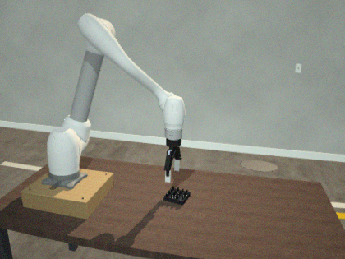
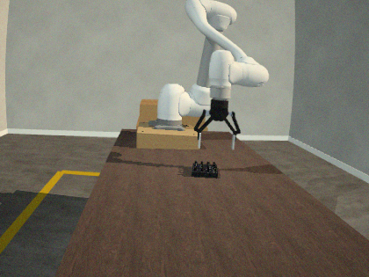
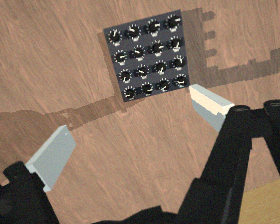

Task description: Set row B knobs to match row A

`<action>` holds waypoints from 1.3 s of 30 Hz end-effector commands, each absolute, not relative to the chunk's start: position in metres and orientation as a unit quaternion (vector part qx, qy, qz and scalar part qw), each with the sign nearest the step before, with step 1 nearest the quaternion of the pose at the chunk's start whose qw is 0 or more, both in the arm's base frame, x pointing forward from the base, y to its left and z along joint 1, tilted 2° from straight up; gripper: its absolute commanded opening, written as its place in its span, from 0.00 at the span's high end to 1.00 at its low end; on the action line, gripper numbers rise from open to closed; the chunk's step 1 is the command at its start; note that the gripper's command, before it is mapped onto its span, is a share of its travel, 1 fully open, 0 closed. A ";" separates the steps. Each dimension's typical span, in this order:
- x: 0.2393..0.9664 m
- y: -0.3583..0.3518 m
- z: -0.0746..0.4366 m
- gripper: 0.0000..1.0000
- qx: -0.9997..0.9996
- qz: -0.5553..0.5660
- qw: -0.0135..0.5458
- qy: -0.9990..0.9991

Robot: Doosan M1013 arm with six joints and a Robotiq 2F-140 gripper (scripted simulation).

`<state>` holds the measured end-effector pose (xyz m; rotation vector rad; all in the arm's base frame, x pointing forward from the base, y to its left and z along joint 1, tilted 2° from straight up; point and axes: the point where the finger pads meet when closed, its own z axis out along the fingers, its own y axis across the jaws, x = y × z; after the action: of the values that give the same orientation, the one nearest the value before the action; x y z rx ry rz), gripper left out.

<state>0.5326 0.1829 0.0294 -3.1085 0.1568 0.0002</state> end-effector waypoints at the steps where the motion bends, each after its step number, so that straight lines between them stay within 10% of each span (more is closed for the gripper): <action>1: 0.537 0.170 0.025 0.00 -1.000 0.003 0.018 -0.007; 39: 0.542 0.154 0.019 0.00 -0.997 0.004 0.016 -0.078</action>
<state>0.5424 0.1535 0.0190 -3.1000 -0.2433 0.0138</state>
